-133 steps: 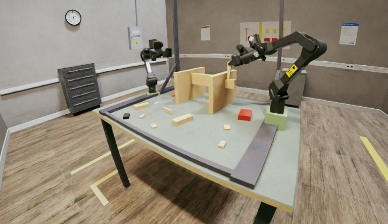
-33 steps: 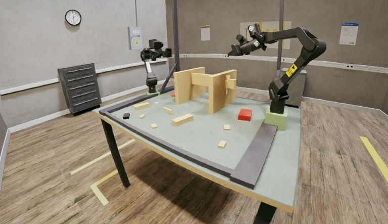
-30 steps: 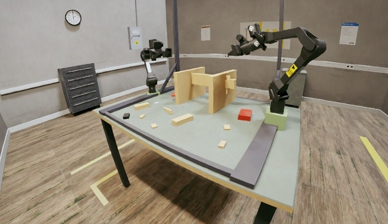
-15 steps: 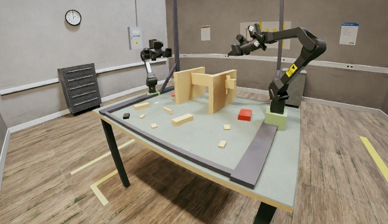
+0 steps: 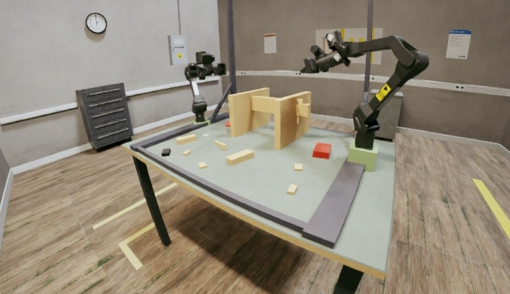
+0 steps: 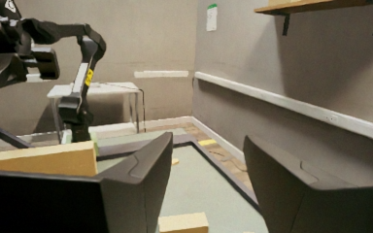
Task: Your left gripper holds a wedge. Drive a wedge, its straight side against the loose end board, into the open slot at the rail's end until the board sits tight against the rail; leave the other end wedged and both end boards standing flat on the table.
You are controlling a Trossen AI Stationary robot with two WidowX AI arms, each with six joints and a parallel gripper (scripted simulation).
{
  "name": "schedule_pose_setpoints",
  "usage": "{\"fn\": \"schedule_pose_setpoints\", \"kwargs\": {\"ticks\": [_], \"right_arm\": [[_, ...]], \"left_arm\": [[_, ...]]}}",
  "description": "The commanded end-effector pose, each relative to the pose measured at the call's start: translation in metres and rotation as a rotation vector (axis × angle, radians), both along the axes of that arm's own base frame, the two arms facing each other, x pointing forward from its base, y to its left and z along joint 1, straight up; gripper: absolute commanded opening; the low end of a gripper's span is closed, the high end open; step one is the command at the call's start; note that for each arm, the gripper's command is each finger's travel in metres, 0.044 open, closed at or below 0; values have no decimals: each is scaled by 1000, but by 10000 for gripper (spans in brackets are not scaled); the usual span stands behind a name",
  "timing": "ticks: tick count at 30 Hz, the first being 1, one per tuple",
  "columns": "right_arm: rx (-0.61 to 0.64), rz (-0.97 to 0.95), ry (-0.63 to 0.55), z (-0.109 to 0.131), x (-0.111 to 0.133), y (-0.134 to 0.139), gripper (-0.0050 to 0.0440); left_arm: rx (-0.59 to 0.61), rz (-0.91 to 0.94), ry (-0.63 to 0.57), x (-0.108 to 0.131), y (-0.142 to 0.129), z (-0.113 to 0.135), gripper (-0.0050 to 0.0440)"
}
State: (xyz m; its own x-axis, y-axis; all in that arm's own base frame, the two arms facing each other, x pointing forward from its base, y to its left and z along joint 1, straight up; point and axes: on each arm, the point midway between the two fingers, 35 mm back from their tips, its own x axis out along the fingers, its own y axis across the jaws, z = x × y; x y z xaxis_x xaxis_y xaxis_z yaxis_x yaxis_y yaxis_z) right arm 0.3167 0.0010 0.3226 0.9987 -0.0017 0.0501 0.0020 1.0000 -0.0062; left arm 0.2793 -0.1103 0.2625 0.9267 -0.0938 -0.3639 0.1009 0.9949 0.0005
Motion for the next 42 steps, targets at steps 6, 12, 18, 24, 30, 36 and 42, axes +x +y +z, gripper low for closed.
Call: {"fn": "schedule_pose_setpoints", "kwargs": {"ticks": [6,12,18,24,30,36,42], "right_arm": [[-4,0,-7,3,0,0,194],[-4,0,-7,3,0,0,194],[-4,0,-7,3,0,0,194],[-4,0,-7,3,0,0,194],[-4,0,-7,3,0,0,194],[-4,0,-7,3,0,0,194],[-4,0,-7,3,0,0,194]], "left_arm": [[-18,-1,-23,-1,0,11,0],[215,-129,100,14,-6,0,-3],[432,-303,241,22,-8,-18,-13],[505,-374,294,28,-8,-23,-43],[649,-581,417,31,-8,-39,-50],[726,-754,496,33,-6,-49,-50],[760,-876,539,35,-5,-54,-50]]}}
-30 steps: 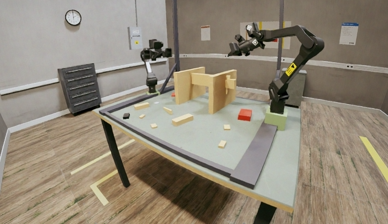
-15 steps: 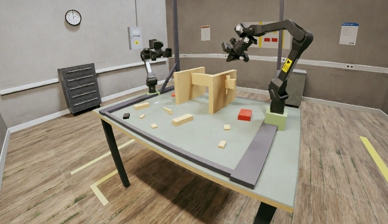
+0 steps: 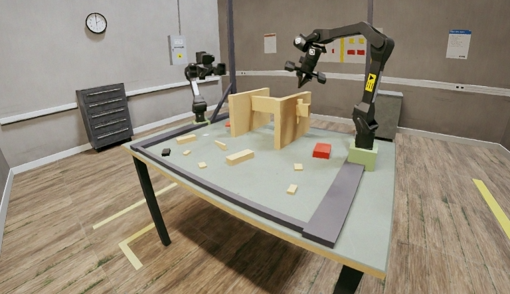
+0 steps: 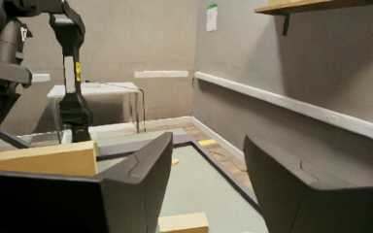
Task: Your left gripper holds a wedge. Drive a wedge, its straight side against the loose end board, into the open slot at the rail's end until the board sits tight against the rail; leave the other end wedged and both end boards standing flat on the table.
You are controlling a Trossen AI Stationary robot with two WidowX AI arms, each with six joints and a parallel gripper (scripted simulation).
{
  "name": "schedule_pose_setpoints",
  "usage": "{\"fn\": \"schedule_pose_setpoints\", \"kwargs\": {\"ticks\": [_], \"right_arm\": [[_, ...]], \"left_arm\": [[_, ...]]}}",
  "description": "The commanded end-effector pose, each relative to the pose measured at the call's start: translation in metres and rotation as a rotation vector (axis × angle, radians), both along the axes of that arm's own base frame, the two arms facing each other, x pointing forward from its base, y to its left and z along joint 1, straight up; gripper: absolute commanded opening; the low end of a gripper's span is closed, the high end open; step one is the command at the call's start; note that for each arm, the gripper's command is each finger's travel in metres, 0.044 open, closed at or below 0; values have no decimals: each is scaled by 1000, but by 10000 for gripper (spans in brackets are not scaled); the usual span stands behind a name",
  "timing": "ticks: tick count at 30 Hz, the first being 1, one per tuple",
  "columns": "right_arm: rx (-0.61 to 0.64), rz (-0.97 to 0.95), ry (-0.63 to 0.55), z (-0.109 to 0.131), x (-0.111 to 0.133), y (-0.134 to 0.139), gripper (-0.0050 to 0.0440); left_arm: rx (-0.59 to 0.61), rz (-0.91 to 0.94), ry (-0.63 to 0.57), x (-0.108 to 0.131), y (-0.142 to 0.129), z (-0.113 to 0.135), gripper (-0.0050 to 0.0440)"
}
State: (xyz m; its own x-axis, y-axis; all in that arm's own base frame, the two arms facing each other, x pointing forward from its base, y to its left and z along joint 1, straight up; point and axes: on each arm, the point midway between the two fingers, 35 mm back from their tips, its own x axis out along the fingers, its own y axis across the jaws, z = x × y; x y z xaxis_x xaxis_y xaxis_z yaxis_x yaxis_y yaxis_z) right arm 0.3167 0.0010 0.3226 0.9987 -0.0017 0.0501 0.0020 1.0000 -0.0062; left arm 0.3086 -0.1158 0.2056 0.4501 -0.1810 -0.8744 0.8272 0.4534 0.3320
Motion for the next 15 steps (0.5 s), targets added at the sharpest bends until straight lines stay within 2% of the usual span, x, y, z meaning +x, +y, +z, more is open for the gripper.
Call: {"fn": "schedule_pose_setpoints", "kwargs": {"ticks": [1,8,15], "right_arm": [[-4,0,-7,3,0,0,194],[-4,0,-7,3,0,0,194],[-4,0,-7,3,0,0,194]], "left_arm": [[30,-135,83,5,1,1,-50],[33,-351,220,3,4,-8,-50],[12,-446,275,3,6,-11,-50]]}}
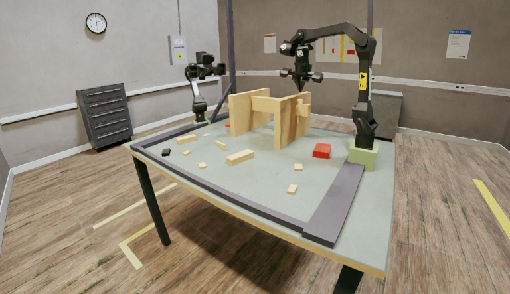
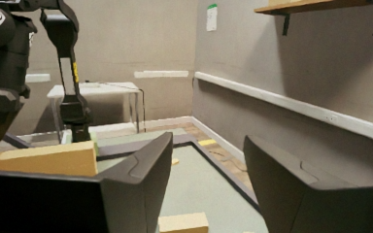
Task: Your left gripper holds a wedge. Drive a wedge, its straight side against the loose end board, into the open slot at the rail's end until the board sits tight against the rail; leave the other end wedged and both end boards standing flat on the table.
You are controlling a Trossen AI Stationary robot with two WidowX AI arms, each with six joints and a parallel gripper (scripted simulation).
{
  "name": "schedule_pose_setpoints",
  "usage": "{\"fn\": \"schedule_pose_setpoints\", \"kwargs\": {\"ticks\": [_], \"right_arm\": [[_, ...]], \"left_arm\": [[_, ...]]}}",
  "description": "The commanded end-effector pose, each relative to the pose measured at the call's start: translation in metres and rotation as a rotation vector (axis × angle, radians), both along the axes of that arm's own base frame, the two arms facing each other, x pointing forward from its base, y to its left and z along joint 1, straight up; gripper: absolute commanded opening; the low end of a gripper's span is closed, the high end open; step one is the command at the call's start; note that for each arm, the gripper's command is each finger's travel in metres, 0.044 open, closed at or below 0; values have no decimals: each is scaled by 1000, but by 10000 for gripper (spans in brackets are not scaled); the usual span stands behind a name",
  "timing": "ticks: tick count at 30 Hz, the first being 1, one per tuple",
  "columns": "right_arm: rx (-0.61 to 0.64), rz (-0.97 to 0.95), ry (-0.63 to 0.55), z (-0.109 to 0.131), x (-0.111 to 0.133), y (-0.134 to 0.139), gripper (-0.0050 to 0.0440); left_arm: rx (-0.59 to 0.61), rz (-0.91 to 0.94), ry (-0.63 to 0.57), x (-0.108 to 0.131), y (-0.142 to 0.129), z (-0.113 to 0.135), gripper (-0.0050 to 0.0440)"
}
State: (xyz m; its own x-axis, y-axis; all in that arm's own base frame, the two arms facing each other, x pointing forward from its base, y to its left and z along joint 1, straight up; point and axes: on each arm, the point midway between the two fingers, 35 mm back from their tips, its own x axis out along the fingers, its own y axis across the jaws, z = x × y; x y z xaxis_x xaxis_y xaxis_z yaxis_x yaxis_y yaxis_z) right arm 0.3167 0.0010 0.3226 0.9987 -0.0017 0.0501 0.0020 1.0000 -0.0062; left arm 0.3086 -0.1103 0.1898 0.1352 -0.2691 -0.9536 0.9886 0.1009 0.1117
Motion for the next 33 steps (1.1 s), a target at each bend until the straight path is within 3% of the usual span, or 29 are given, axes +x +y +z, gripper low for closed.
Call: {"fn": "schedule_pose_setpoints", "kwargs": {"ticks": [1,12,33], "right_arm": [[-4,0,-7,3,0,0,194],[-4,0,-7,3,0,0,194],[-4,0,-7,3,0,0,194]], "left_arm": [[-23,-89,44,4,1,4,-50],[-71,-201,108,2,3,3,-50],[-65,-194,88,-3,4,-2,-50]]}}
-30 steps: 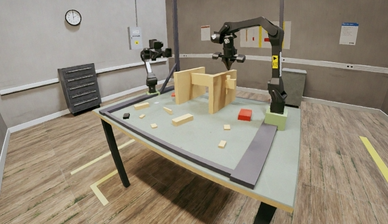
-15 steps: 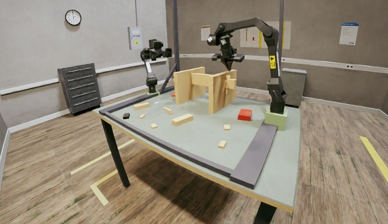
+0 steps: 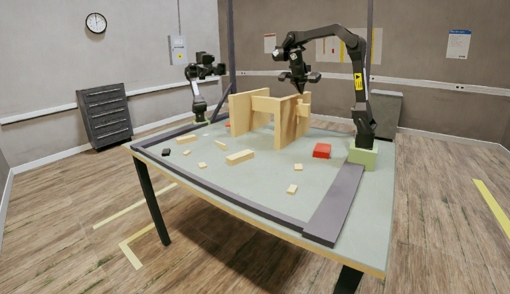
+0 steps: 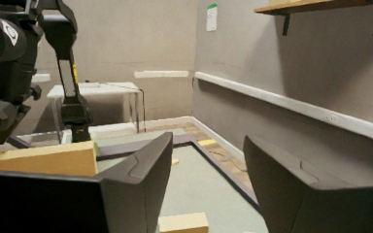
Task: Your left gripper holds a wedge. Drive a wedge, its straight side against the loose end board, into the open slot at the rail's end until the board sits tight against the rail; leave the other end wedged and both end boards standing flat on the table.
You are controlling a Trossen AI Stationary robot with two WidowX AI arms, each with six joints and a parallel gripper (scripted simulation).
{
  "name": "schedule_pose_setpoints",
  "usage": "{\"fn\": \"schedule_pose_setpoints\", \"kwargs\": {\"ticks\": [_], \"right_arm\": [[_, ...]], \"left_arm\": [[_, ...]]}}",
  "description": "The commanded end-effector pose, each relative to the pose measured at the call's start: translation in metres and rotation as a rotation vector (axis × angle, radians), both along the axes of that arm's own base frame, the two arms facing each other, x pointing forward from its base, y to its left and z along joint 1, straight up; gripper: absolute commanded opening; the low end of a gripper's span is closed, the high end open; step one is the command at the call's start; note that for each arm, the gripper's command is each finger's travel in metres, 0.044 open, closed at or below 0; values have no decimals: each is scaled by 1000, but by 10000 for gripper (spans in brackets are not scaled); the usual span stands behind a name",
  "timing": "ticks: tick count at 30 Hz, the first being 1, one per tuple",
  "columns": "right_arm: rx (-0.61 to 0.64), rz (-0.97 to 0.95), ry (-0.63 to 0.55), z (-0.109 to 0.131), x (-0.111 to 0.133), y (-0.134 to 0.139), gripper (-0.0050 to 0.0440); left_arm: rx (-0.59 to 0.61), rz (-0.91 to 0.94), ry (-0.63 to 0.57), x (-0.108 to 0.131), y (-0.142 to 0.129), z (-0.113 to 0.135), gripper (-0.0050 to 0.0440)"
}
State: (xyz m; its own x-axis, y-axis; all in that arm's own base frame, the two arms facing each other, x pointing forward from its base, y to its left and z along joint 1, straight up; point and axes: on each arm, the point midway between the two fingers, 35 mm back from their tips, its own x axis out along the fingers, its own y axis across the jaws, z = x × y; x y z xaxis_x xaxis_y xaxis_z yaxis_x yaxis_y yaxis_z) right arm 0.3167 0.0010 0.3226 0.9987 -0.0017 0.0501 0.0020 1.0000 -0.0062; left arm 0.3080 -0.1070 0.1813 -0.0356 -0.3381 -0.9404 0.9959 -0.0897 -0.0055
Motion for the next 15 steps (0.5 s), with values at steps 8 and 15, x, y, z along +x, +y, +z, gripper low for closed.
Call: {"fn": "schedule_pose_setpoints", "kwargs": {"ticks": [8,15], "right_arm": [[-4,0,-7,3,0,0,194],[-4,0,-7,3,0,0,194]], "left_arm": [[-11,0,-29,-2,0,2,-50],[-12,0,-30,-2,0,-1,-50]]}}
